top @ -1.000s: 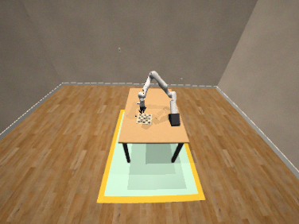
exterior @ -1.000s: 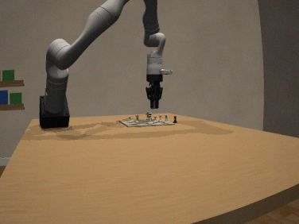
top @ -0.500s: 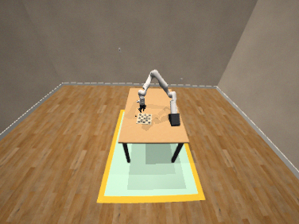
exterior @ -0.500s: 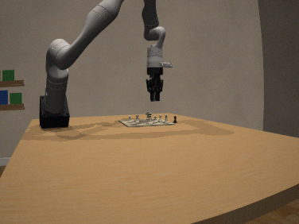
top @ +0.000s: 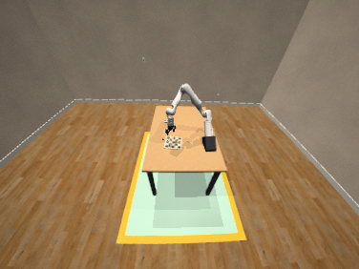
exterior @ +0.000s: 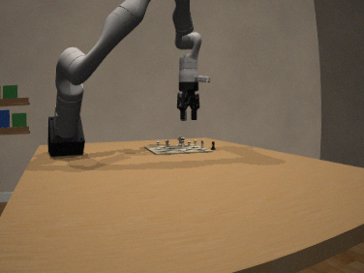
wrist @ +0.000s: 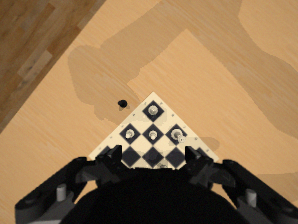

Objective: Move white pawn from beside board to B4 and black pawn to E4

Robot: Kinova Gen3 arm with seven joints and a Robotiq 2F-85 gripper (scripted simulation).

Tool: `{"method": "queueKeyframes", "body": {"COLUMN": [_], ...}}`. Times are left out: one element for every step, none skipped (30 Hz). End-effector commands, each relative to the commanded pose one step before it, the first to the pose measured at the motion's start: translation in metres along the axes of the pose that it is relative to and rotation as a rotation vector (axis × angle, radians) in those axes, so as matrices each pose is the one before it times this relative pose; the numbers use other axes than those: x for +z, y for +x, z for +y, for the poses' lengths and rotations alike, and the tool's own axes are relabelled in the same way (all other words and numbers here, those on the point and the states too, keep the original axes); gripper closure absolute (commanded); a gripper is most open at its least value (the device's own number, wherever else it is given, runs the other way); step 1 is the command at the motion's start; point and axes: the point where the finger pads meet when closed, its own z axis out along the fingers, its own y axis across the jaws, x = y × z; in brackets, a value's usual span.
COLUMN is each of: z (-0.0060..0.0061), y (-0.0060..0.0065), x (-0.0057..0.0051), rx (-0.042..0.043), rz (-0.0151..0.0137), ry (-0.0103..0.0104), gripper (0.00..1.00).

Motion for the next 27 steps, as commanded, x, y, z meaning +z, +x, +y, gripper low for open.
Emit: {"method": "queueKeyframes", "body": {"z": [-0.00054, 0.00000, 0.00000, 0.00000, -0.00001, -0.00002, -0.00003, -0.00005, -0.00007, -0.00009, -0.00012, -0.00015, -0.00019, -0.00022, -0.00026, -0.00030, -0.00034, -0.00038, 0.00000, 0.00000, -0.00042, -0.00046, -0.00050, -0.00054, -0.00058, -0.00062, -0.00065], "y": [-0.00003, 0.00000, 0.00000, 0.00000, 0.00000, 0.00001, 0.00002, 0.00002, 0.00004, 0.00005, 0.00007, 0.00008, 0.00010, 0.00012, 0.00015, 0.00017, 0.00020, 0.00023, 0.00000, 0.00000, 0.00026, 0.00029, 0.00033, 0.00037, 0.00041, 0.00045, 0.00050], "x": [-0.00087, 0.00000, 0.00000, 0.00000, 0.00000, 0.00000, 0.00000, 0.00001, 0.00001, 0.00001, 0.00002, 0.00002, 0.00002, 0.00003, 0.00003, 0.00004, 0.00005, 0.00005, 0.00000, 0.00000, 0.00006, 0.00006, 0.00007, 0.00007, 0.00008, 0.00009, 0.00009], "rx": [-0.00013, 0.00000, 0.00000, -0.00002, -0.00014, -0.00036, -0.00069, -0.00111, -0.00163, -0.00223, -0.00290, -0.00364, -0.00445, -0.00532, -0.00624, -0.00720, -0.00821, -0.00925, 0.00000, 0.00000, -0.01032, -0.01141, -0.01253, -0.01366, -0.01479, -0.01594, -0.01708], "rz": [0.00035, 0.00000, 0.00000, 0.00000, 0.00000, 0.00000, 0.00001, 0.00001, 0.00002, 0.00002, 0.00003, 0.00004, 0.00005, 0.00006, 0.00007, 0.00008, 0.00009, 0.00010, 0.00000, 0.00000, 0.00011, 0.00012, 0.00013, 0.00013, 0.00014, 0.00015, 0.00016], "ry": [0.00199, 0.00000, 0.00000, 0.00000, 0.00000, 0.00000, 0.00000, -0.00001, -0.00001, -0.00002, -0.00002, -0.00003, -0.00003, -0.00004, -0.00004, -0.00005, -0.00006, -0.00006, 0.00000, 0.00000, -0.00007, -0.00008, -0.00008, -0.00009, -0.00010, -0.00010, -0.00011], "gripper": [0.00, 0.00, 0.00, 0.00, 0.00, 0.00, 0.00, 0.00, 0.00, 0.00, 0.00, 0.00, 0.00, 0.00, 0.00, 0.00, 0.00, 0.00, 0.00, 0.00, 0.00, 0.00, 0.00, 0.00, 0.00, 0.00, 0.00]}}
